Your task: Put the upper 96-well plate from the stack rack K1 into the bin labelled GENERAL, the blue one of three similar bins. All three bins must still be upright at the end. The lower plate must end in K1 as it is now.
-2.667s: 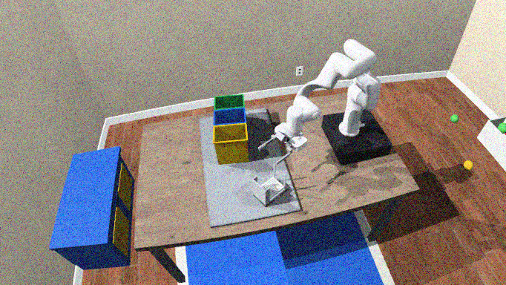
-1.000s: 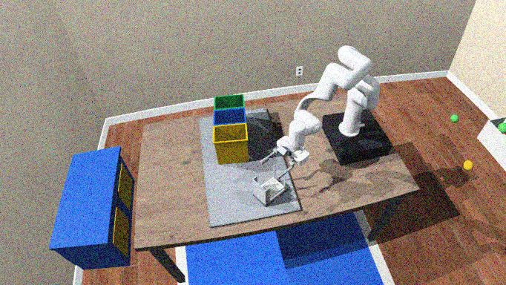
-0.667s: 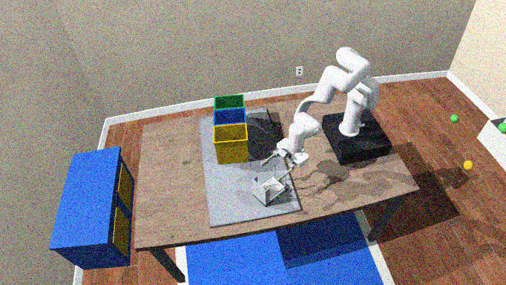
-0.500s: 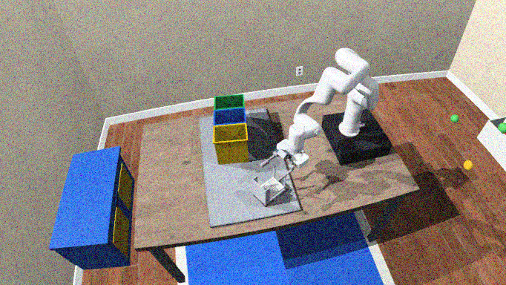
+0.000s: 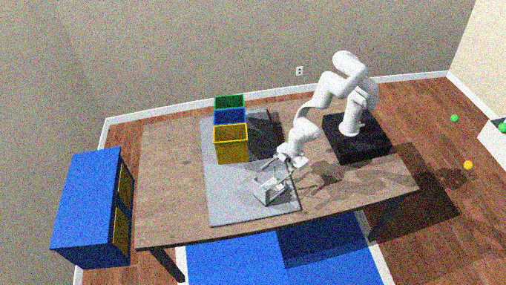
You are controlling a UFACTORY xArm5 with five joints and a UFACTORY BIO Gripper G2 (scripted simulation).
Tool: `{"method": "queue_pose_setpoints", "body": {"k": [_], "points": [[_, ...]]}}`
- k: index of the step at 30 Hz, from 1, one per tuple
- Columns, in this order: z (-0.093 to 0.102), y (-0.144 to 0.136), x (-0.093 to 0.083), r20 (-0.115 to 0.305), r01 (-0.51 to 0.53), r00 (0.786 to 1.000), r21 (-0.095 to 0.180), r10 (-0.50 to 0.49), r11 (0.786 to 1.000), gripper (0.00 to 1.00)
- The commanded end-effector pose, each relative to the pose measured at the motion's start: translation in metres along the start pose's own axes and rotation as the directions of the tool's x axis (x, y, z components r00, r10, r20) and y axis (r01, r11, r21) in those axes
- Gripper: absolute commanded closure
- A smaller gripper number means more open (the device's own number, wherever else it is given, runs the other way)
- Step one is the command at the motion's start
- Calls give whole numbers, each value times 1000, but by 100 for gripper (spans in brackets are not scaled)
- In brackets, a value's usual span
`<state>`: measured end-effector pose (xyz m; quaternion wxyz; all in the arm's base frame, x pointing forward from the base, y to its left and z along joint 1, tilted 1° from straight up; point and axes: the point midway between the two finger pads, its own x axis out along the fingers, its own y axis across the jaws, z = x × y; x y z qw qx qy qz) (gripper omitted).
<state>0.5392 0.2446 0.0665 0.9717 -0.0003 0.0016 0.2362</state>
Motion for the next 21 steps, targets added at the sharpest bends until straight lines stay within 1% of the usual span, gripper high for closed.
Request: {"method": "queue_pose_setpoints", "body": {"k": [1,16,18,21], "points": [[-3,0,1,4,0,1000,10,0,1000,63],[-28,0,1,4,0,1000,10,0,1000,63],[-28,0,1,4,0,1000,10,0,1000,63],[-33,0,1,4,0,1000,10,0,1000,63]]}}
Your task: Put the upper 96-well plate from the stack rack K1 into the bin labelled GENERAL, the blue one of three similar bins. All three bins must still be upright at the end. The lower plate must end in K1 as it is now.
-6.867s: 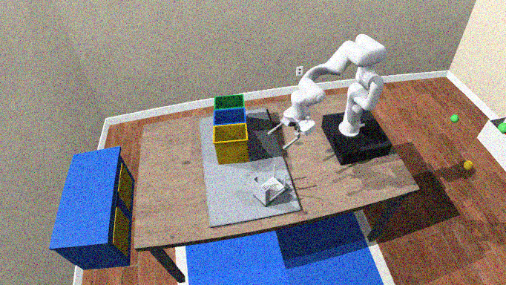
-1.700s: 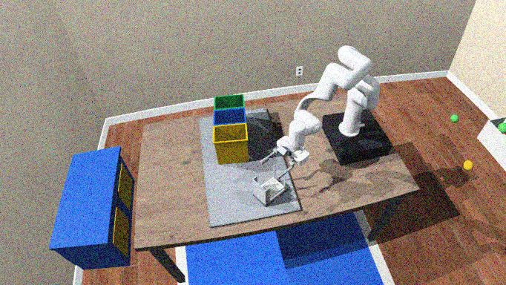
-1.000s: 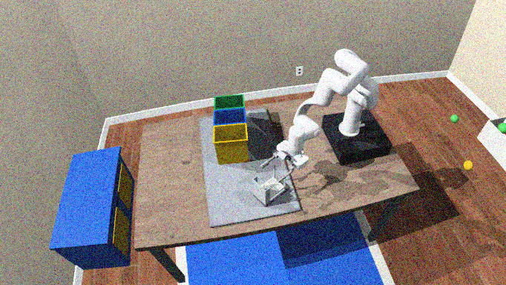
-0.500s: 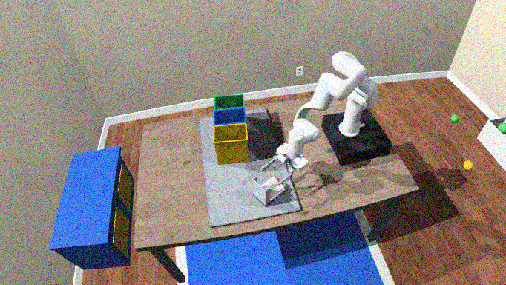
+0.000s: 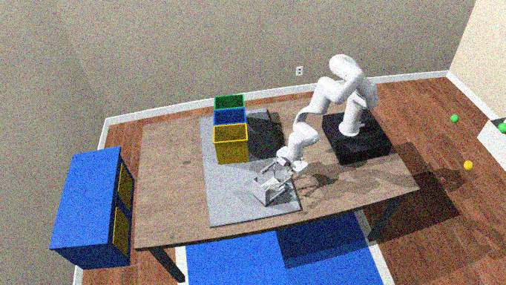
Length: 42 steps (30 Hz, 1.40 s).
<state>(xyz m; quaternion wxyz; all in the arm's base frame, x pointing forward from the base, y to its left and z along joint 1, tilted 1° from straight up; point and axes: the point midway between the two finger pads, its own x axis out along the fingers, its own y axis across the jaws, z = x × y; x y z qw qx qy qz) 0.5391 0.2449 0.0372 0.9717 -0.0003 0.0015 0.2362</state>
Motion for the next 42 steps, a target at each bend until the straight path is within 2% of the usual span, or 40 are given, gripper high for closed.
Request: {"method": "queue_pose_setpoints", "body": {"k": [1,29,42], "points": [[-5,0,1,4,0,1000,10,0,1000,63],[-48,0,1,3,0,1000,10,0,1000,63],[-50,0,1,3,0,1000,10,0,1000,63]]}}
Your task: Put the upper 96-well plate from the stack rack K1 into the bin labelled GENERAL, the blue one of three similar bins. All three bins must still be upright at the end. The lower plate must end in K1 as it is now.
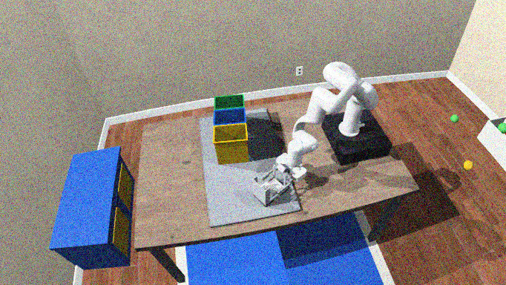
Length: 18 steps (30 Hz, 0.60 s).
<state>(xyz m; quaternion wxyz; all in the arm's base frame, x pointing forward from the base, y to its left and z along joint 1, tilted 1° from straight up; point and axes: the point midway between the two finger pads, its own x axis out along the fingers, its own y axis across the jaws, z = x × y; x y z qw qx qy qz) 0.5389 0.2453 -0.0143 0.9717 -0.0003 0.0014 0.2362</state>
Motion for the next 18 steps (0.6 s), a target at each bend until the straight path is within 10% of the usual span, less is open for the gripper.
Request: {"method": "queue_pose_setpoints", "body": {"k": [1,18], "points": [[1,0,1,3,0,1000,10,0,1000,63],[-9,0,1,3,0,1000,10,0,1000,63]]}}
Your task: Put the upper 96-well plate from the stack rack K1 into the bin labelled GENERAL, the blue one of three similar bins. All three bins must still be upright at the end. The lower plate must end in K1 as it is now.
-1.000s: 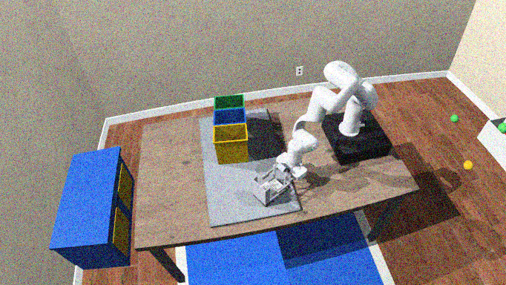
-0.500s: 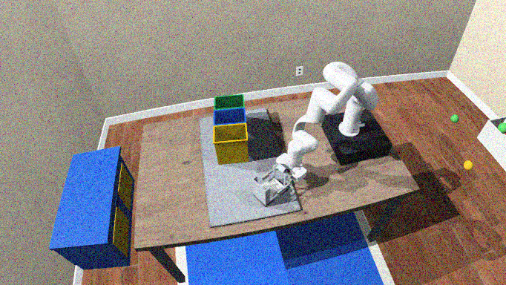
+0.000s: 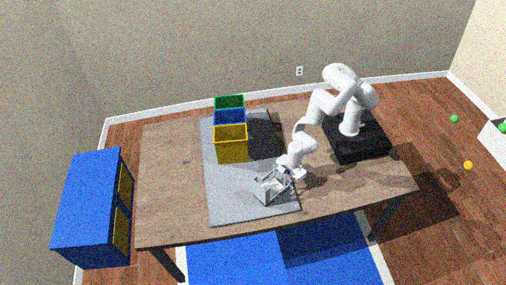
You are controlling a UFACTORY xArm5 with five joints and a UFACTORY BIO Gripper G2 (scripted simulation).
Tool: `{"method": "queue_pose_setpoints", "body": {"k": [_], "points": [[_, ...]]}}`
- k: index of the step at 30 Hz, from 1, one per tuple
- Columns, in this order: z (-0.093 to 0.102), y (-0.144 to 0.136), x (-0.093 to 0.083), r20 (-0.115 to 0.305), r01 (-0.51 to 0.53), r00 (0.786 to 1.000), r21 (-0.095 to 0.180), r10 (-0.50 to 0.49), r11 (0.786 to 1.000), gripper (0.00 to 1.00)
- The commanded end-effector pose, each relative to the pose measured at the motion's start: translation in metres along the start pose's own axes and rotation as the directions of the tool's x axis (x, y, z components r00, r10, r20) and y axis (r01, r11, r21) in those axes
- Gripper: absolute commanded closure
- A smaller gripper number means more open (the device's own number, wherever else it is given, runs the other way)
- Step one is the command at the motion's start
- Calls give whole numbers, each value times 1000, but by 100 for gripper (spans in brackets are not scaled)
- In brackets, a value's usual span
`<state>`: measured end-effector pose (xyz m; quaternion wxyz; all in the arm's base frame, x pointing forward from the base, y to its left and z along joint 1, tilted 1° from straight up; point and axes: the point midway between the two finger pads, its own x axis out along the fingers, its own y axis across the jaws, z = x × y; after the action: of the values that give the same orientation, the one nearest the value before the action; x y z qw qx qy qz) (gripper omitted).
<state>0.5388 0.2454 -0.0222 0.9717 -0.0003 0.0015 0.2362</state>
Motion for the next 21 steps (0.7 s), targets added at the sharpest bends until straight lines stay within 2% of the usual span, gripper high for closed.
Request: {"method": "queue_pose_setpoints", "body": {"k": [1,21], "points": [[-2,0,1,3,0,1000,10,0,1000,63],[-11,0,1,3,0,1000,10,0,1000,63]]}}
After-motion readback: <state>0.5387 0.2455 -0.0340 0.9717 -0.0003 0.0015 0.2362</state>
